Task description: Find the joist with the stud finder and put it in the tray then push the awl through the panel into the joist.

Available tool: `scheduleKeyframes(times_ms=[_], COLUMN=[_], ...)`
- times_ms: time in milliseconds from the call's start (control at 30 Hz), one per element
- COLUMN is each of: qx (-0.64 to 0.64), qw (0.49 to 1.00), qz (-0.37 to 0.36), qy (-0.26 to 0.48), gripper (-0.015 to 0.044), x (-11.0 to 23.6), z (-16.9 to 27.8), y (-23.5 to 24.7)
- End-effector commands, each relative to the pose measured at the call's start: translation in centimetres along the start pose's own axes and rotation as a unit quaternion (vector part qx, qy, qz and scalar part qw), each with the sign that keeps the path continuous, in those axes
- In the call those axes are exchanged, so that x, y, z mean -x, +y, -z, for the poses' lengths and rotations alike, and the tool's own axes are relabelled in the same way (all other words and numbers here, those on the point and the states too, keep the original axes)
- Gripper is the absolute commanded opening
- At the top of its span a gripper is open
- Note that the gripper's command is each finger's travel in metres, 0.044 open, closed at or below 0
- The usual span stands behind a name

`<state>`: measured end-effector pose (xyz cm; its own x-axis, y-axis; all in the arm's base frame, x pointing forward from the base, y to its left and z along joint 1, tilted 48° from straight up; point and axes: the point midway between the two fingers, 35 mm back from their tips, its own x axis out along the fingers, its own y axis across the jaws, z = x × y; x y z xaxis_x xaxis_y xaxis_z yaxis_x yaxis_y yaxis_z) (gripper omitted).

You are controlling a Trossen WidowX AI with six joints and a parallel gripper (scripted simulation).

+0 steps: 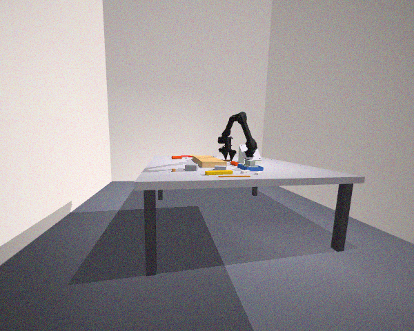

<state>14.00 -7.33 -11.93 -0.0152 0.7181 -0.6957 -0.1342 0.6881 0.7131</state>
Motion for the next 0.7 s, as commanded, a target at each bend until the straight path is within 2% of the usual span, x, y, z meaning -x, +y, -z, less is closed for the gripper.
scheduleKeyframes(times_ms=[0,500,667], qx=[-0.003,-0.003,-0.003], qw=[1.000,1.000,1.000], qz=[-0.005,-0.005,-0.005], qy=[0.000,0.000,0.000], gripper=[0.0440,0.0046,0.0013], x=[-0.39,-0.39,-0.39], z=[0.07,0.07,0.07], y=[0.16,0.16,0.16])
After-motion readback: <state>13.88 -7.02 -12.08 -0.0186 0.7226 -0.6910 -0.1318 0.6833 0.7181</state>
